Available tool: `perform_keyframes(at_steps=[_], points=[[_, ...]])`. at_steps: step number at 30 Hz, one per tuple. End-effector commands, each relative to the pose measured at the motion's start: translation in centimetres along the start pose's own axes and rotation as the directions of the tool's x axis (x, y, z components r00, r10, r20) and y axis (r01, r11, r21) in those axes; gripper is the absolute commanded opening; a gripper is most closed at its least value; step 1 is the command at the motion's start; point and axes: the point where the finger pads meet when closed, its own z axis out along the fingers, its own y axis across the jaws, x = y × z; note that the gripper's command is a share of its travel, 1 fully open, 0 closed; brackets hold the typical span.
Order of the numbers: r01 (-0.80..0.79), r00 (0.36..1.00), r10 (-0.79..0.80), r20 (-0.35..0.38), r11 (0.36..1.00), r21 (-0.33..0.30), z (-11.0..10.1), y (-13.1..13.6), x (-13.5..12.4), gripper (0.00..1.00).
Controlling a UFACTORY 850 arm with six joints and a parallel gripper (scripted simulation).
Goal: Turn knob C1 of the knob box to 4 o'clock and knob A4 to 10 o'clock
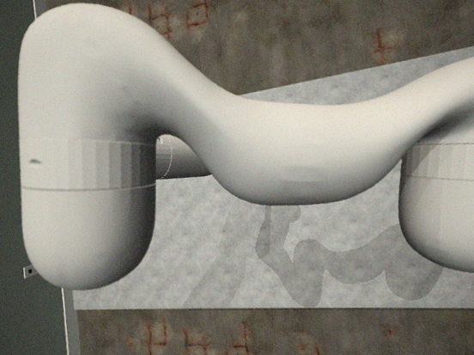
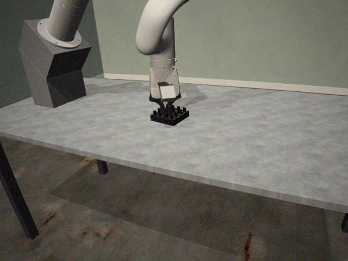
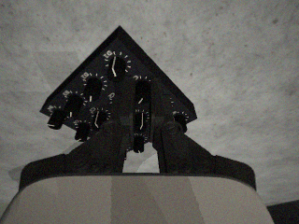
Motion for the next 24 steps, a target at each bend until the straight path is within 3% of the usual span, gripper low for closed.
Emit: perform_keyframes(at_steps=[1,16,24], points=[[-0.056,0.998,0.056,0.007,0.998,0.006,-0.02,-0.02,0.04,0.08],[-0.425,0.905,0.425,0.009,0.905,0.003,-0.02,-0.02,0.04,0.08],[-0.536,0.844,0.536,0.009,0.844,0.002,-0.02,-0.02,0.04,0.08]])
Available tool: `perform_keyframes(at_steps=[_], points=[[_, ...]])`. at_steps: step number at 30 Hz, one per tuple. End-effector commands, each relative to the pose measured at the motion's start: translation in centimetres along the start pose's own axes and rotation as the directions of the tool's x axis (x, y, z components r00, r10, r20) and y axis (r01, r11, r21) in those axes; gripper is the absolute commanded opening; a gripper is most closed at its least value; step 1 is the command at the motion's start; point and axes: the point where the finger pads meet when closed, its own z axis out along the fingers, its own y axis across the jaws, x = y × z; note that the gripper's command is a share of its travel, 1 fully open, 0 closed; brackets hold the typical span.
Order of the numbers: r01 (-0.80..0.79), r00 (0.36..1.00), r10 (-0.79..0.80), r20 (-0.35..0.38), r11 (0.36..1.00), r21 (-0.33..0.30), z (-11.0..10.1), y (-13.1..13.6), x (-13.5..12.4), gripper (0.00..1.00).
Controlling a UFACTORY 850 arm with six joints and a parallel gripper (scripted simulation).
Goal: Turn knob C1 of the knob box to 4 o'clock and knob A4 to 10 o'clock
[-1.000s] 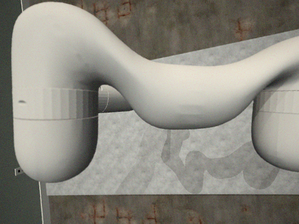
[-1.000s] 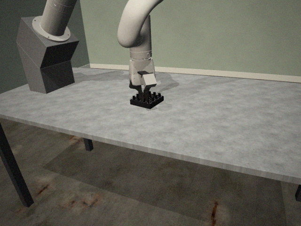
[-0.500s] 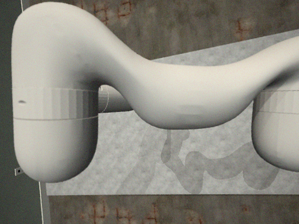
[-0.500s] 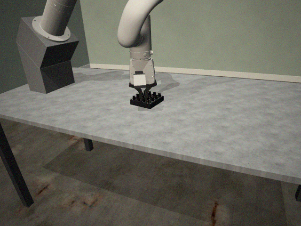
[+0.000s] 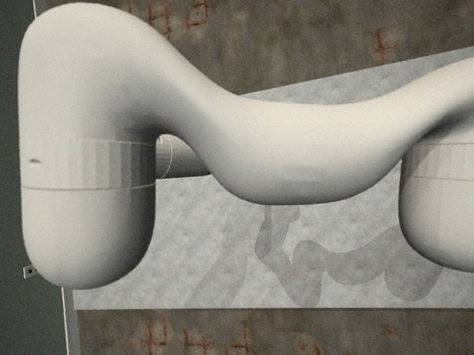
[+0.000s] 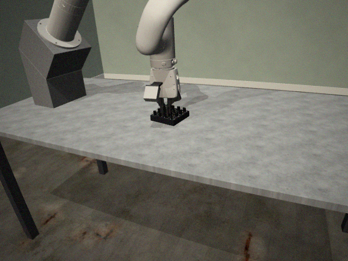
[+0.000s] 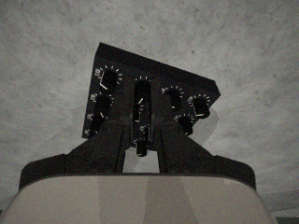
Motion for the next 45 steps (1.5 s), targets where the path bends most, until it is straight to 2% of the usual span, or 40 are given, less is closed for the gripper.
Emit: perform_keyframes(at_steps=[1,9,21,45], points=[[-0.078,0.997,0.078,0.006,0.997,0.001,-0.02,-0.04,0.02,0.08],[-0.202,0.979,0.202,0.006,0.979,0.001,-0.02,-0.04,0.02,0.08],[-0.289,0.957,0.289,0.006,0.957,0.0,-0.02,-0.04,0.02,0.08],[-0.315,0.949,0.315,0.006,0.949,0.0,-0.02,-0.04,0.02,0.08]])
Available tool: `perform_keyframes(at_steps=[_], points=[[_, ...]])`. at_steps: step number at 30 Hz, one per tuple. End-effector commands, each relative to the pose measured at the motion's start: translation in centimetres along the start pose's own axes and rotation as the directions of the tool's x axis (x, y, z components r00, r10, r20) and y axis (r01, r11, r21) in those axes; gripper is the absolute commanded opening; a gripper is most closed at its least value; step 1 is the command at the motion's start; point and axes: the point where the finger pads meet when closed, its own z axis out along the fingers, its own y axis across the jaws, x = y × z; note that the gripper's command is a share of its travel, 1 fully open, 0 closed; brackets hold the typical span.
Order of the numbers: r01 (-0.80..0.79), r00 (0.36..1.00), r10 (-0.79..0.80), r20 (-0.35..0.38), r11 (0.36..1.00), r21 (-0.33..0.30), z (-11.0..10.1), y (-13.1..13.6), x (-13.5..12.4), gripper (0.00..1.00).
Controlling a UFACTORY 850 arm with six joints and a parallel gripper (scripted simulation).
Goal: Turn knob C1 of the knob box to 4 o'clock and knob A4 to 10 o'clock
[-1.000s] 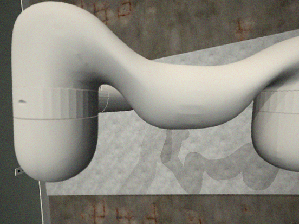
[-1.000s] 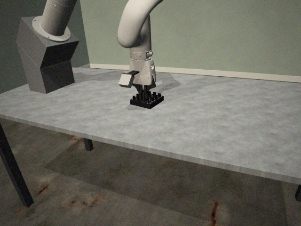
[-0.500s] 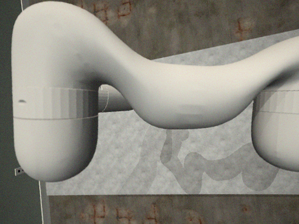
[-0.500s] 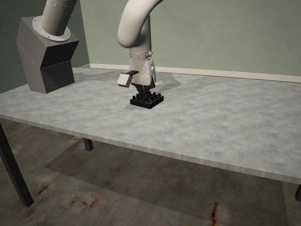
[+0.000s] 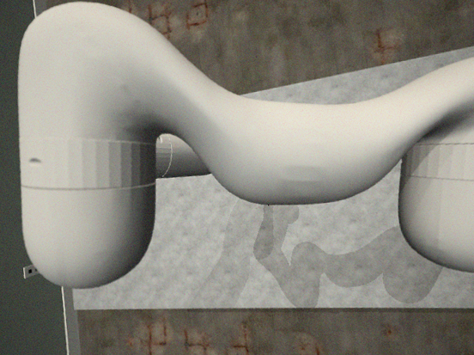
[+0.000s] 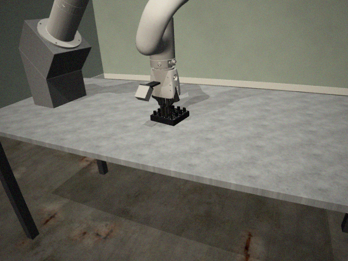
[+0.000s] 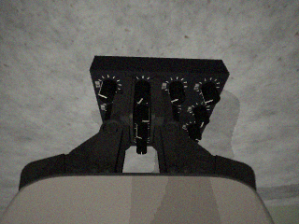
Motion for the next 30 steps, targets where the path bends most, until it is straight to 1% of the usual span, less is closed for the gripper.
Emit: perform_keyframes(at_steps=[1,3,4,25,30], points=[[0.0,1.0,0.0,0.0,1.0,0.001,-0.02,-0.04,0.0,0.08],[0.0,1.0,0.0,0.0,1.0,0.001,-0.02,-0.04,0.0,0.08],[0.0,1.0,0.0,0.0,1.0,0.001,-0.02,-0.04,0.0,0.19],[0.0,1.0,0.0,0.0,1.0,0.001,-0.04,-0.04,0.0,0.19],[0.0,1.0,0.0,0.0,1.0,0.001,-0.58,-0.04,0.0,0.19]])
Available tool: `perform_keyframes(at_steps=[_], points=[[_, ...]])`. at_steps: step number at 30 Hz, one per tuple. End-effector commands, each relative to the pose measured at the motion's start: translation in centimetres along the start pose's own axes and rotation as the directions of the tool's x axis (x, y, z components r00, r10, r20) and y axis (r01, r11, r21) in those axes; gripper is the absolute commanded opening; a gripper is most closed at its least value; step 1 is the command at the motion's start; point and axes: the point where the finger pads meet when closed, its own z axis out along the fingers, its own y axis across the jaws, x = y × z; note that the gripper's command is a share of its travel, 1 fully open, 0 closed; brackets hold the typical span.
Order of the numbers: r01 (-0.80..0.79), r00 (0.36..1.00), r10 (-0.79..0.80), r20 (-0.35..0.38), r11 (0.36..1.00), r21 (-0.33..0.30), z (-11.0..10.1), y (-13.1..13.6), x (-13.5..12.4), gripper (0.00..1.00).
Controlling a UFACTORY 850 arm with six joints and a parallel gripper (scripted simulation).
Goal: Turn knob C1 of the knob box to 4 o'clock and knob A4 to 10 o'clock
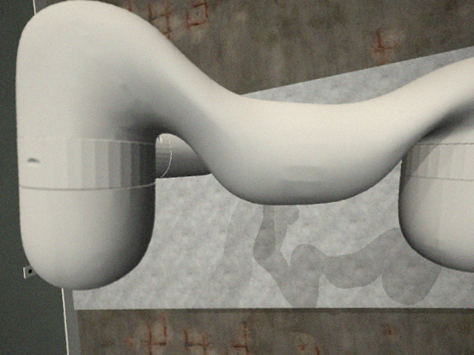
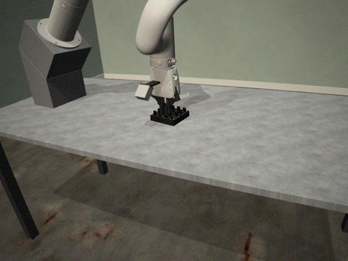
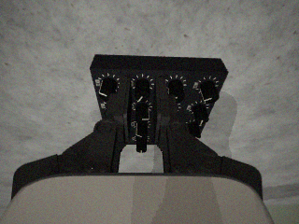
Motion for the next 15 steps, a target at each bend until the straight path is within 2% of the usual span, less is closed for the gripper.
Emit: perform_keyframes(at_steps=[1,15], points=[[0.0,1.0,0.0,0.0,1.0,0.001,-0.6,-0.1,0.0,0.19],[0.0,1.0,0.0,0.0,1.0,0.001,-3.3,-0.1,0.0,0.19]])
